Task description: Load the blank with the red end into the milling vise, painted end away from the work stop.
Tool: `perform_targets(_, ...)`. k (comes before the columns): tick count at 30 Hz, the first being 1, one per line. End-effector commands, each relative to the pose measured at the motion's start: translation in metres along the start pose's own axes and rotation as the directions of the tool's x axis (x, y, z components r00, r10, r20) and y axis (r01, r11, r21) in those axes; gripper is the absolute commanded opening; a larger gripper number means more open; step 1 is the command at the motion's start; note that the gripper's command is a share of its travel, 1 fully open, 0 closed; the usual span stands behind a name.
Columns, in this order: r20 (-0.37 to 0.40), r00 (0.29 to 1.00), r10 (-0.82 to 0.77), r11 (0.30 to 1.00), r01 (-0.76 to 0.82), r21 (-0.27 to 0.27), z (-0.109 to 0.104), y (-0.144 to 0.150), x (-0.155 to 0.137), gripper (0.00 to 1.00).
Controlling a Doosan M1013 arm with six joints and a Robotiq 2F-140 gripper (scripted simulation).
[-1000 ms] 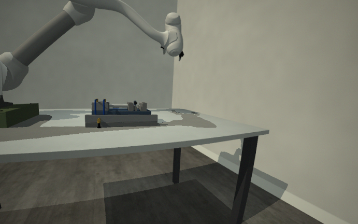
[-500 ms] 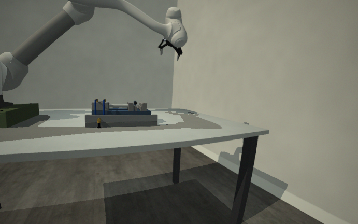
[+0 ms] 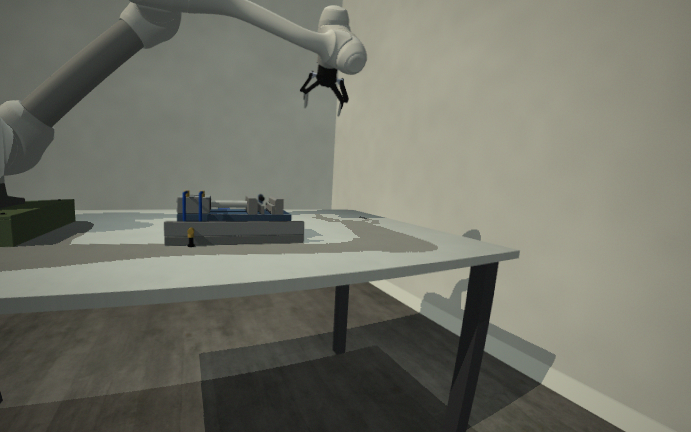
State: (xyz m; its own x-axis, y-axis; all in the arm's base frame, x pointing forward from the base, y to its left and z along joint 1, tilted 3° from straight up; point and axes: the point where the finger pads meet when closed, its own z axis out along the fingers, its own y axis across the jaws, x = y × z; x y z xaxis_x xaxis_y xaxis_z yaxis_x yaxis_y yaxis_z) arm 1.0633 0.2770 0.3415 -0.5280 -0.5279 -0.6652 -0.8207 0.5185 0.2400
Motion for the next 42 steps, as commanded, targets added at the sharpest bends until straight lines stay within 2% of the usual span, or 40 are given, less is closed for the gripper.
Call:
perform_targets(1,-0.029,0.999,-0.019,1.0,0.019,0.0,-0.002,0.003,0.004,1.0)
perform_targets(13,-0.183,0.976,-0.116,0.993,0.117,-0.007,-0.011,0.018,0.028,1.0)
perform_targets(15,-0.183,0.976,-0.116,0.993,0.117,-0.007,-0.011,0.018,0.028,1.0)
perform_targets(19,-0.231,0.962,-0.146,0.989,0.147,-0.012,-0.014,0.023,0.036,1.0)
perform_targets(30,-0.364,0.903,-0.23,0.972,0.233,-0.037,-0.022,0.036,0.058,1.0)
perform_targets(33,-0.373,0.897,-0.235,0.97,0.239,-0.039,-0.023,0.037,0.059,1.0)
perform_targets(42,-0.474,0.828,-0.298,0.95,0.303,-0.068,-0.03,0.048,0.077,1.0)
